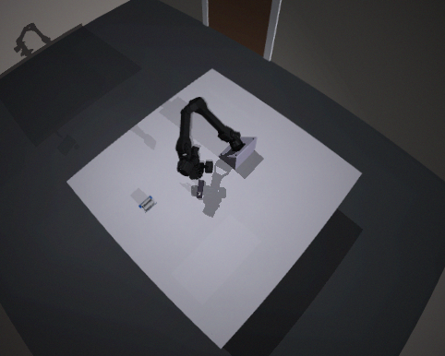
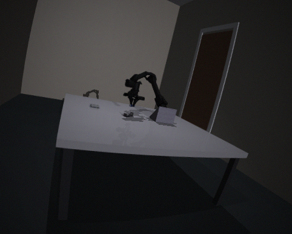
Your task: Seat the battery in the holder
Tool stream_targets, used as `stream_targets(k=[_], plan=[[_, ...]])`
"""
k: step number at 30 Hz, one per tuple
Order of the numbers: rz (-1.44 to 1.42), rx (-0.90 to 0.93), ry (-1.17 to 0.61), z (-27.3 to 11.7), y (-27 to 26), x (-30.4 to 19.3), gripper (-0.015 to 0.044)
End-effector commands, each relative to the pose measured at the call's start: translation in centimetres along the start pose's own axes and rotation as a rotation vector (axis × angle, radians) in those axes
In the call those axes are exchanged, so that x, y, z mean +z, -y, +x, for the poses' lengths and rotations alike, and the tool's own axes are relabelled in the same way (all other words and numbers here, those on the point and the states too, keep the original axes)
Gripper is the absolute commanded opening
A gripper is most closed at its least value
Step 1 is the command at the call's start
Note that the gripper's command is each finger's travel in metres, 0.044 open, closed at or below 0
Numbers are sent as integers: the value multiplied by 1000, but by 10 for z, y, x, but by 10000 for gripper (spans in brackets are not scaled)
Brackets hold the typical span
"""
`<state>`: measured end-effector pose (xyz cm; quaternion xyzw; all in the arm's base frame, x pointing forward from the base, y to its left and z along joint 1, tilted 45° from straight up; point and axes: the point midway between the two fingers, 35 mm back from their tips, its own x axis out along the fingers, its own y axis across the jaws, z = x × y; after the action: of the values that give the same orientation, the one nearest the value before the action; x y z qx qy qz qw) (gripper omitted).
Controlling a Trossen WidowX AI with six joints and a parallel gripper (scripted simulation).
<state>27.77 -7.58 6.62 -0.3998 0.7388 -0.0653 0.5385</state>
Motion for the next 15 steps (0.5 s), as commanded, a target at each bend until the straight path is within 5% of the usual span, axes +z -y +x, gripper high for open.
stream_targets(k=[1,15], plan=[[23,2,-1,-1,-7,28,62],[56,1,-53,7,-20,57,62]])
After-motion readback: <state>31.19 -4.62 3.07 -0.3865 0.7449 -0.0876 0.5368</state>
